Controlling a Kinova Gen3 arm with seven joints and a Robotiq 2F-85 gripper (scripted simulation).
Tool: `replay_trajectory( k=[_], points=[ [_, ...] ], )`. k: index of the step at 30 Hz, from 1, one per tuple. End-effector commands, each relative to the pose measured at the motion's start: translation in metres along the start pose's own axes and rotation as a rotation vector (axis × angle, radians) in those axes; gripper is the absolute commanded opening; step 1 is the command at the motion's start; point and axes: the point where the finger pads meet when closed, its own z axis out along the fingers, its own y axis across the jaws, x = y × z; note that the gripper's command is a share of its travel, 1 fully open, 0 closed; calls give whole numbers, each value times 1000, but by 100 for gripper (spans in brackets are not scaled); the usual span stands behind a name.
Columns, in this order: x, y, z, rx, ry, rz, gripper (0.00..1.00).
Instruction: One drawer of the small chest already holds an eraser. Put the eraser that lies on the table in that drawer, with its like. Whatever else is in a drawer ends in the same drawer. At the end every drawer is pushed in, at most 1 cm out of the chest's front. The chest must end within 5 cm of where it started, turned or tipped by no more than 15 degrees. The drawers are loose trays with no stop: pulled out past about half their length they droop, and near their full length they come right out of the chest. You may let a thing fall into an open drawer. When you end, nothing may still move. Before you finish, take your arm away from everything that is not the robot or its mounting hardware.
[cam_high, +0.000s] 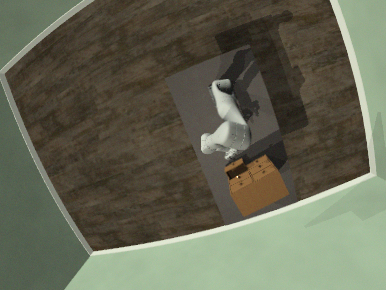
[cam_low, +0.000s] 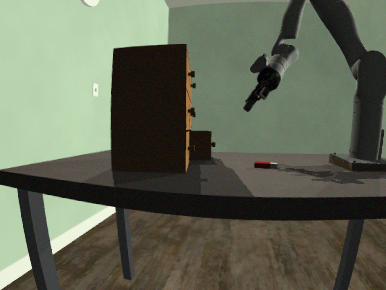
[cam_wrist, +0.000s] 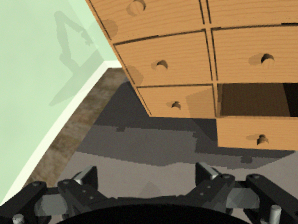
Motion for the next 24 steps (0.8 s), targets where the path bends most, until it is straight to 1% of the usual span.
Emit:
replay_trajectory(
  k=[1, 7, 12, 15, 17, 24],
  points=[
    [-5, 6, 1, -9, 22, 20, 100],
    [1, 25, 2, -75, 116, 5, 100],
    [1, 43, 0, -143, 173, -4, 100],
    [-1, 54, -3, -187, 196, -8, 100],
    [-1, 54, -3, -187, 196, -8, 100],
    [-11, 78, -10, -284, 227, -13, 100]
  ],
)
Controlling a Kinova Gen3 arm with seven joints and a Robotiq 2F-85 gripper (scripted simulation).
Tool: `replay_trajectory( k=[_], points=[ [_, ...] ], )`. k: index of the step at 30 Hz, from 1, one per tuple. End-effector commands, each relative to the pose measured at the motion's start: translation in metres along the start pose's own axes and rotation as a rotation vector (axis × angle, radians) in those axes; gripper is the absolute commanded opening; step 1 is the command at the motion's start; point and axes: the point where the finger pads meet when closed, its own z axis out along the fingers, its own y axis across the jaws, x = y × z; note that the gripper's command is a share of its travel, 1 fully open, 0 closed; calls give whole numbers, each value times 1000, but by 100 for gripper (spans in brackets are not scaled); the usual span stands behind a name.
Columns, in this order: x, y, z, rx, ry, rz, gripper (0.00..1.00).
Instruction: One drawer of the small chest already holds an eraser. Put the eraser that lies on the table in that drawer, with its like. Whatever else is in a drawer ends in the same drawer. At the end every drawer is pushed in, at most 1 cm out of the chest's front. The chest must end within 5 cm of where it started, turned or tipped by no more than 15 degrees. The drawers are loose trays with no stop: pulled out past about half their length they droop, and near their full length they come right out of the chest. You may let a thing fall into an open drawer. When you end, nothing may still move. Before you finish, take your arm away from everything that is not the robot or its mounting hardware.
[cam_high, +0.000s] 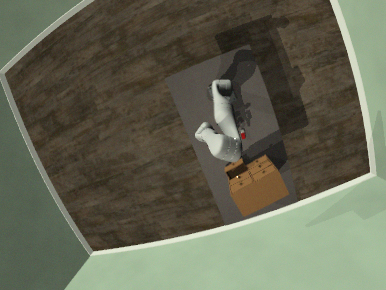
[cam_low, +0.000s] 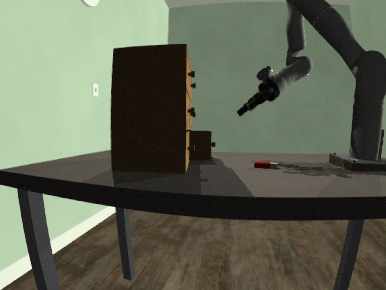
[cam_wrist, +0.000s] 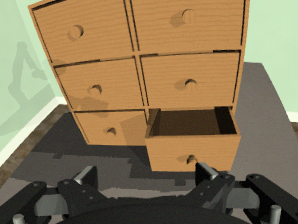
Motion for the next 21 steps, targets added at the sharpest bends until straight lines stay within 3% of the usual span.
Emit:
replay_trajectory(
  k=[1, 8, 21],
  points=[
    [-11, 7, -1, -27, -4, 16, 100],
    [-22, 25, -6, -103, -1, 7, 100],
    [-36, 42, -12, -173, -12, -1, 100]
  ],
)
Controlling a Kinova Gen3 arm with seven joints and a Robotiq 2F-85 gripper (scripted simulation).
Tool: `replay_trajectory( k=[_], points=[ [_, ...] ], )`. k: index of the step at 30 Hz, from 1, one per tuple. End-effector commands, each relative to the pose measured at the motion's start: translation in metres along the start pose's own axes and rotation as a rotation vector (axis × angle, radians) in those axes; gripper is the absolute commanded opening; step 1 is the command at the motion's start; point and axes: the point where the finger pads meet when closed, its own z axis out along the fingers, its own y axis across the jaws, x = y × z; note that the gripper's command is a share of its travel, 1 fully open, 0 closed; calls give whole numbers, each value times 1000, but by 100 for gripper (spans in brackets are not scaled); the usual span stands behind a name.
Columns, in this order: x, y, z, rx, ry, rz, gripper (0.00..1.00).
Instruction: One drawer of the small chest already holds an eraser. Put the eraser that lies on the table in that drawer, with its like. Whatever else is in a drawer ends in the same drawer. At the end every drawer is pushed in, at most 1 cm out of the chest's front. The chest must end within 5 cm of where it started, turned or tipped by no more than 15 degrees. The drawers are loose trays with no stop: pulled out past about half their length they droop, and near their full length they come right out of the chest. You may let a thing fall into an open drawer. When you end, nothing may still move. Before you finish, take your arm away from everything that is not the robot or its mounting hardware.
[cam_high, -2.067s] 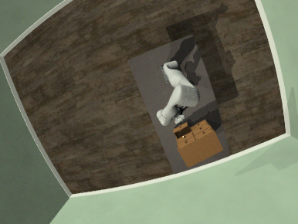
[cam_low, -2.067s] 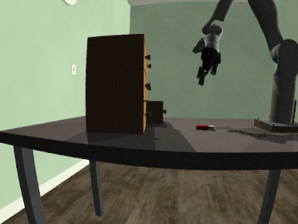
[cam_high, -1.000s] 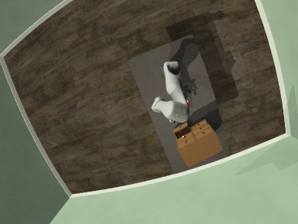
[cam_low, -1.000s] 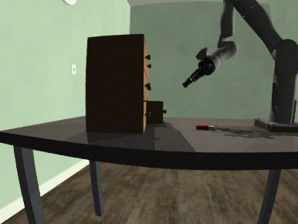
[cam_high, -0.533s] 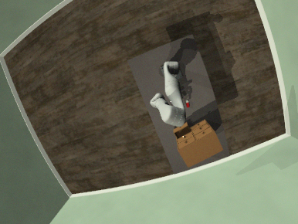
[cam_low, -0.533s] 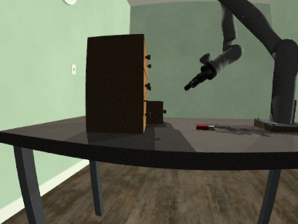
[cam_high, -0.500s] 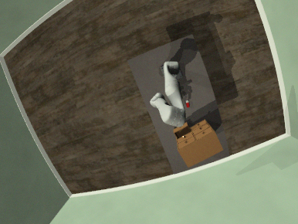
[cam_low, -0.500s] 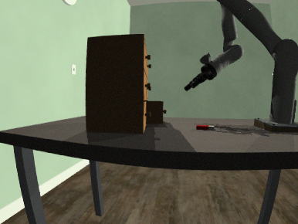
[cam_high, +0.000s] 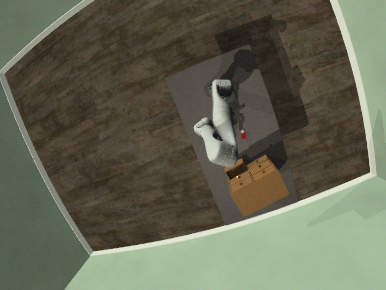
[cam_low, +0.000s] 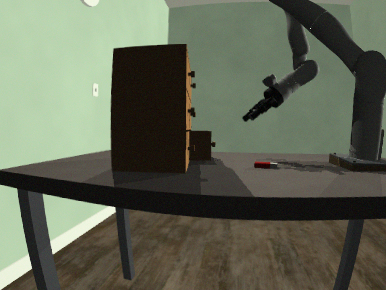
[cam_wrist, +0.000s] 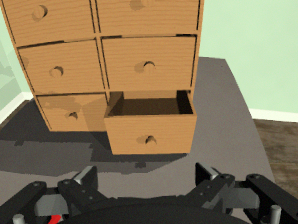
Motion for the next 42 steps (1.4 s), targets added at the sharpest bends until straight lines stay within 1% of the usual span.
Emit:
replay_trajectory(
  k=[1, 4, 17, 18, 42],
  points=[
    [-5, 2, -1, -9, -6, 5, 100],
    [-6, 4, -1, -17, -8, 4, 100],
    [-8, 6, -2, -26, -10, 3, 100],
    [-8, 6, -2, -26, -10, 3, 0],
    [-8, 6, -2, -26, -10, 3, 0]
  ],
)
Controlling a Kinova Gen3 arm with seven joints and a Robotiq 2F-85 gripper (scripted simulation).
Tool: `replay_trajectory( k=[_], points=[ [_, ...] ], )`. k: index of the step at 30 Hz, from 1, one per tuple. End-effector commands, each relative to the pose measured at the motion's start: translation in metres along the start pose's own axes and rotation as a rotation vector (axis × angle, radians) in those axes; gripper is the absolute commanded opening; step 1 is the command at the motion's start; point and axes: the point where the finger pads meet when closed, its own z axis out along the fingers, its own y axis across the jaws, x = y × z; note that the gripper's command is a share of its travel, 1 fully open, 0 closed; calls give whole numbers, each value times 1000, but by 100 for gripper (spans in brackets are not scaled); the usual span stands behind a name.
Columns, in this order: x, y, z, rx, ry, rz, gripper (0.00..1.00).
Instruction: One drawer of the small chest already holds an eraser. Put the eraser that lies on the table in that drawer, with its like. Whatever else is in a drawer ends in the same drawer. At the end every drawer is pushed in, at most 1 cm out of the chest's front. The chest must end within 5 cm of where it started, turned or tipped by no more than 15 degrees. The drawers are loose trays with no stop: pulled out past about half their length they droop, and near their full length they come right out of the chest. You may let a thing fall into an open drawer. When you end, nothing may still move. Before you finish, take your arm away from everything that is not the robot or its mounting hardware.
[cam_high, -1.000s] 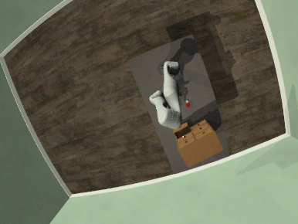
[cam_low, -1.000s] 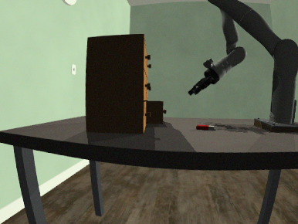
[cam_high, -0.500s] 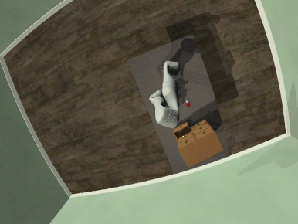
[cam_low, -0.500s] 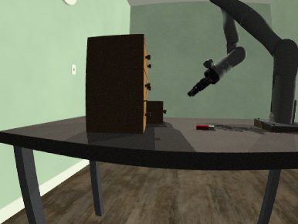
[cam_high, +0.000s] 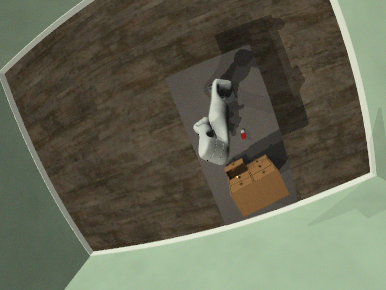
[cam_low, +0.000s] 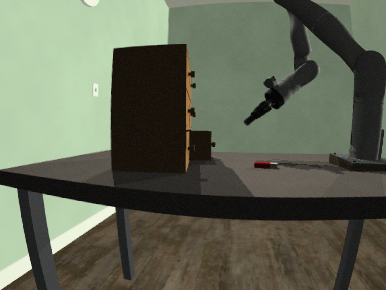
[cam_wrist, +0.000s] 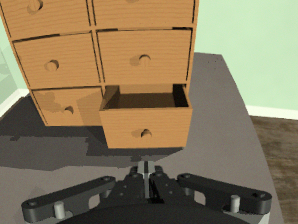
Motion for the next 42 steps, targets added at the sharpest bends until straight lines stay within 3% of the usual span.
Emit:
replay_trajectory(
  k=[1, 8, 15, 29, 42],
  points=[
    [1, 1, -1, -10, 6, 3, 0],
    [0, 1, 4, -18, 0, 10, 0],
    [-4, 1, 24, -18, 0, 10, 0],
    [-16, 0, 91, -18, 0, 10, 0],
    [-17, 0, 96, -18, 0, 10, 0]
  ],
)
